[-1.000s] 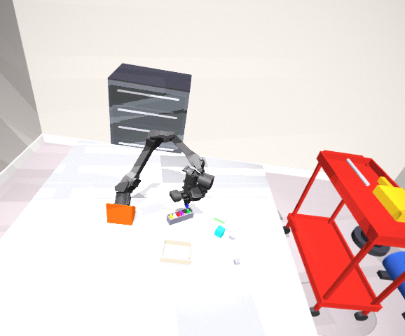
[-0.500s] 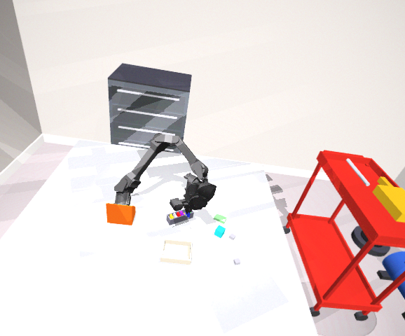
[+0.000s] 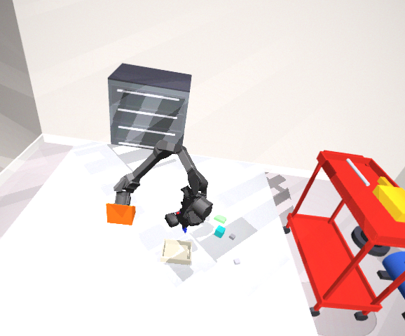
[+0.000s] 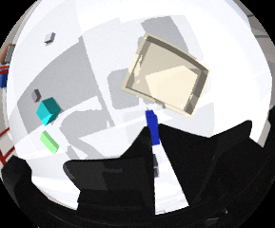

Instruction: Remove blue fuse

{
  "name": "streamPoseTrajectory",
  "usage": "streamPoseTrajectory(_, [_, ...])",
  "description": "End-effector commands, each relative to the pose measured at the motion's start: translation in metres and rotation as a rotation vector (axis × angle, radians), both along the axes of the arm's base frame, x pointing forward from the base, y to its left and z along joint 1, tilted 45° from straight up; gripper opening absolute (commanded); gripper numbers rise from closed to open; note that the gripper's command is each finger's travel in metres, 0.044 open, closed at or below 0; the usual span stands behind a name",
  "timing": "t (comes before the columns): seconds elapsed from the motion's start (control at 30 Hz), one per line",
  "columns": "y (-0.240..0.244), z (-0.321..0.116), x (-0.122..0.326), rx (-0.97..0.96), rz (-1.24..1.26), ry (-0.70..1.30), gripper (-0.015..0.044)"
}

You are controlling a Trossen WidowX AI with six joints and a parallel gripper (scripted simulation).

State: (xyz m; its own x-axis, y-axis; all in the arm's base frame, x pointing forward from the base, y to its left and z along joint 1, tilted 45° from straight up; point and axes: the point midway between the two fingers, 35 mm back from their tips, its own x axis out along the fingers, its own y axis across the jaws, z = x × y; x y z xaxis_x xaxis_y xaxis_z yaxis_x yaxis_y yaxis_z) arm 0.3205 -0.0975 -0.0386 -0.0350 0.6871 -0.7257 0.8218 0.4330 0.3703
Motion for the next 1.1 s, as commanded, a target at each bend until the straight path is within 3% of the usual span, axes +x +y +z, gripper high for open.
streamPoseTrajectory(0.0, [-0.019,-0.018,-0.004,-0.006,0.004,-0.007,0.0])
streamPoseTrajectory(0.27, [-0.046,-0.049,-0.018,0.003,0.007,-0.008,0.0])
streamPoseTrajectory(1.07, [-0.023,-0.073,-0.018,0.004,0.007,-0.009,0.0])
